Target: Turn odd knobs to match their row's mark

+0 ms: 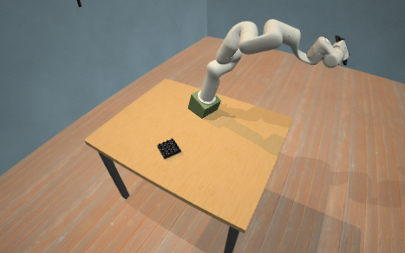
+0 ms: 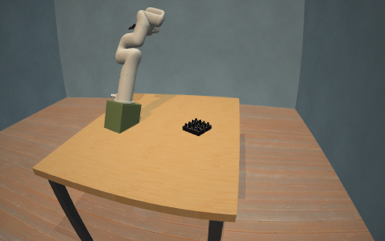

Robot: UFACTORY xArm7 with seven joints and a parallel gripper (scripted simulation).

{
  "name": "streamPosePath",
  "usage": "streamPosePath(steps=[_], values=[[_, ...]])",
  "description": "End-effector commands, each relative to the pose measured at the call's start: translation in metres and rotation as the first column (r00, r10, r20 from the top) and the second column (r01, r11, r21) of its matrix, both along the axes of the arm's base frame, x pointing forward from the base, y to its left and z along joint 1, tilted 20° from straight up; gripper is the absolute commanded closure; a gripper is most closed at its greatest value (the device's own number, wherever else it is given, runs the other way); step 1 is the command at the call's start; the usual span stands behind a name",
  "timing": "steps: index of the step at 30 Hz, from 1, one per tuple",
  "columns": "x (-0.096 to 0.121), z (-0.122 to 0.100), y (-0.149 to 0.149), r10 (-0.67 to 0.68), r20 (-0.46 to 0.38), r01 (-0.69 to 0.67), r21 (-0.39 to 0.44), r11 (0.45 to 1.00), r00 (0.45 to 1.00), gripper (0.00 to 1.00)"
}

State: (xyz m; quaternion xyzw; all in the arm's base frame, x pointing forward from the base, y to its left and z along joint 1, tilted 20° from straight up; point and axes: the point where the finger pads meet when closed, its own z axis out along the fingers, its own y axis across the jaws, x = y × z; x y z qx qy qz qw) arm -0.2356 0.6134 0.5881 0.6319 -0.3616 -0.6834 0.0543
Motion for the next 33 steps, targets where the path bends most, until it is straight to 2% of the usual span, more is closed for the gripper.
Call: streamPosePath(steps=[1,6,10,16,17,19,21,24,33], values=[[-0.001,0.003,-0.001,0.001,0.0,-0.001,0.005,1.0,1.0,0.0],[0.001,0.003,0.0,-0.003,0.006,0.003,0.013,1.0,1.0,0.0],[0.023,-0.01,0.01,-0.04,0.038,0.039,0.036,0.999,0.998,0.0],[0.083,-0.047,0.033,-0.138,0.127,0.125,0.099,0.987,0.982,0.0],[0.1,-0.057,0.038,-0.163,0.152,0.147,0.116,0.982,0.975,0.0],[0.1,-0.057,0.038,-0.163,0.152,0.147,0.116,0.982,0.975,0.0],[0.136,-0.077,0.046,-0.215,0.204,0.186,0.151,0.971,0.955,0.0],[0.16,-0.091,0.05,-0.247,0.237,0.209,0.173,0.962,0.939,0.0],[0.267,-0.151,0.053,-0.371,0.384,0.285,0.262,0.922,0.846,0.0]])
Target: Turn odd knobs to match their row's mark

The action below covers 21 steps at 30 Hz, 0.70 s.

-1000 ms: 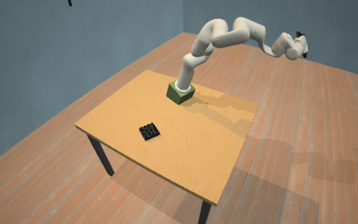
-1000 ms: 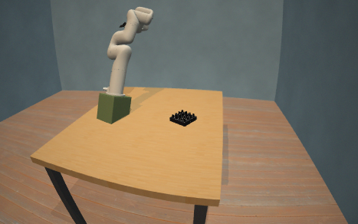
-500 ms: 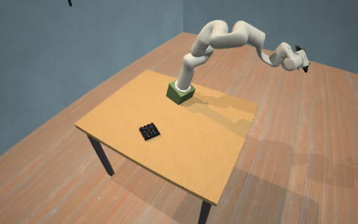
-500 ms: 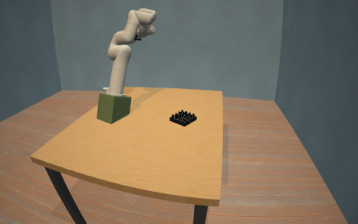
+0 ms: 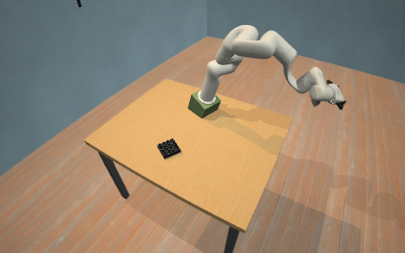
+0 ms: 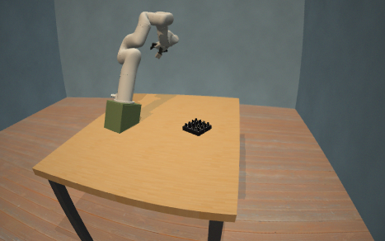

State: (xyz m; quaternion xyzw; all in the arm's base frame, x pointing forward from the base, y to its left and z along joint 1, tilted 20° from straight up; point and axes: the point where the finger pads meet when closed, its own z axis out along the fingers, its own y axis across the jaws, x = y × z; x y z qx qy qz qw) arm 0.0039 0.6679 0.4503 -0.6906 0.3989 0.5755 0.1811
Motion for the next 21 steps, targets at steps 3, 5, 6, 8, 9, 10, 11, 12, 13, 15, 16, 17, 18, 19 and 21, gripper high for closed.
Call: streamPosePath(steps=[3,5,6,8,9,10,11,12,13,15,16,17,18,19,21], values=[[0.038,-0.019,-0.002,-0.042,0.068,0.04,0.025,0.999,0.997,0.0],[0.078,-0.041,-0.008,-0.082,0.136,0.077,0.037,0.996,0.987,0.0],[0.081,-0.043,-0.008,-0.084,0.141,0.08,0.038,0.996,0.986,0.0],[0.098,-0.053,-0.012,-0.101,0.172,0.095,0.043,0.995,0.98,0.0],[0.111,-0.06,-0.015,-0.112,0.193,0.105,0.046,0.993,0.975,0.0],[0.123,-0.067,-0.018,-0.123,0.215,0.115,0.049,0.992,0.969,0.0],[0.135,-0.073,-0.022,-0.133,0.235,0.124,0.051,0.991,0.963,0.0],[0.145,-0.079,-0.025,-0.142,0.254,0.132,0.054,0.99,0.957,0.0],[0.153,-0.084,-0.028,-0.148,0.267,0.138,0.055,0.989,0.952,0.0],[0.177,-0.098,-0.037,-0.166,0.31,0.156,0.059,0.986,0.936,0.0],[0.188,-0.104,-0.042,-0.174,0.329,0.163,0.06,0.985,0.928,0.0],[0.198,-0.11,-0.046,-0.18,0.347,0.169,0.062,0.984,0.92,0.0],[0.209,-0.116,-0.051,-0.187,0.366,0.176,0.063,0.982,0.912,0.0],[0.209,-0.116,-0.051,-0.187,0.366,0.176,0.063,0.982,0.912,0.0],[0.238,-0.134,-0.067,-0.203,0.418,0.194,0.064,0.979,0.885,0.0]])
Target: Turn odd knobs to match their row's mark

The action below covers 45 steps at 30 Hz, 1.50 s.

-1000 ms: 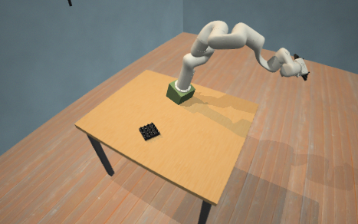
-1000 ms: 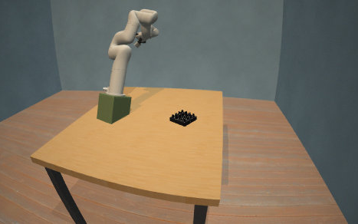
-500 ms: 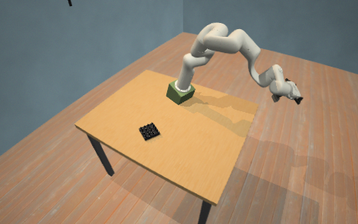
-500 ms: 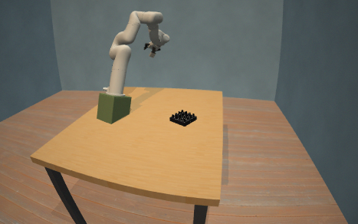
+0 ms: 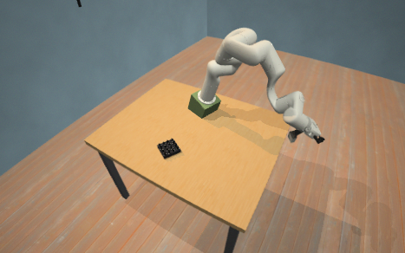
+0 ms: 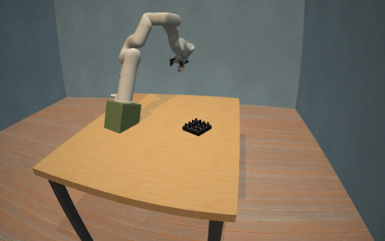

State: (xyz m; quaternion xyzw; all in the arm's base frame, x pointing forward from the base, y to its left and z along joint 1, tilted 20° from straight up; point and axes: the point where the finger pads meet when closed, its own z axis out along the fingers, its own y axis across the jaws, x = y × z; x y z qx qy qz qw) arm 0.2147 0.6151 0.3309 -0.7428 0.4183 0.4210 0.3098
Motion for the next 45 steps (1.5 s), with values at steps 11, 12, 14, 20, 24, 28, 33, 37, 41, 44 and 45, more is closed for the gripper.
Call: streamPosePath(steps=[11,12,14,20,24,28,33,37,41,44,45], values=[[0.116,-0.071,-0.08,-0.065,0.244,0.076,-0.038,0.996,0.968,0.0],[0.126,-0.077,-0.089,-0.068,0.264,0.083,-0.045,0.996,0.962,0.0],[0.141,-0.088,-0.106,-0.072,0.298,0.093,-0.057,0.994,0.952,0.0],[0.172,-0.111,-0.142,-0.075,0.365,0.114,-0.084,0.99,0.928,0.0],[0.196,-0.131,-0.176,-0.072,0.42,0.129,-0.111,0.985,0.905,0.0],[0.216,-0.149,-0.212,-0.062,0.469,0.143,-0.14,0.98,0.881,0.0],[0.216,-0.149,-0.212,-0.062,0.469,0.143,-0.14,0.98,0.881,0.0],[0.233,-0.167,-0.248,-0.047,0.513,0.155,-0.17,0.973,0.857,0.0],[0.233,-0.167,-0.248,-0.047,0.513,0.155,-0.17,0.973,0.857,0.0],[0.233,-0.167,-0.248,-0.047,0.513,0.155,-0.17,0.973,0.857,0.0],[0.233,-0.167,-0.248,-0.047,0.513,0.155,-0.17,0.973,0.857,0.0]])
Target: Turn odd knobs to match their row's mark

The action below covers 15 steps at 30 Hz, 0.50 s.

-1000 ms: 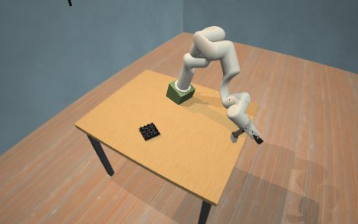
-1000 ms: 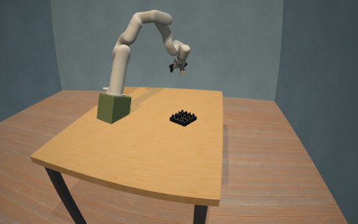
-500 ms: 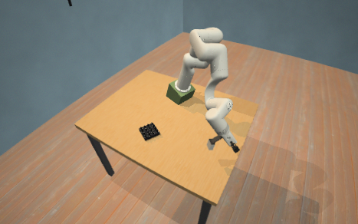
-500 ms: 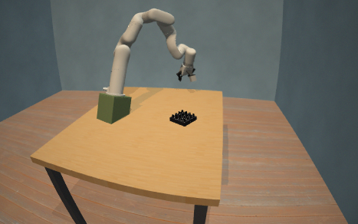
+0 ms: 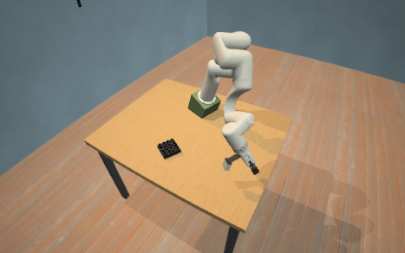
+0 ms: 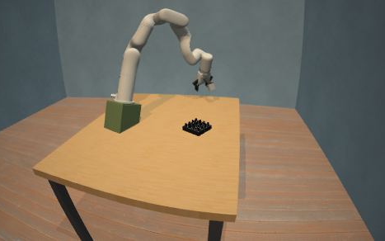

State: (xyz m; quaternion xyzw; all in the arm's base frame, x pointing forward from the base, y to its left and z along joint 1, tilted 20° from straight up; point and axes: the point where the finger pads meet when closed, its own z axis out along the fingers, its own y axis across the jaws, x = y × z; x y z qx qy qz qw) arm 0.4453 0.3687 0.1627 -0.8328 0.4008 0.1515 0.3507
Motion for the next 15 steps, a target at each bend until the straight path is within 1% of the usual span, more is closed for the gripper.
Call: streamPosePath(steps=[1,2,12,13,15], values=[[0.015,-0.013,-0.034,-0.006,0.041,0.008,-0.034,0.999,0.999,0.0],[0.016,-0.015,-0.038,-0.006,0.046,0.008,-0.039,0.999,0.999,0.0],[0.016,-0.015,-0.039,-0.006,0.047,0.008,-0.039,0.999,0.999,0.0],[0.027,-0.031,-0.075,-0.003,0.085,0.01,-0.079,0.997,0.996,0.0],[0.027,-0.031,-0.076,-0.003,0.085,0.01,-0.08,0.997,0.996,0.0]])
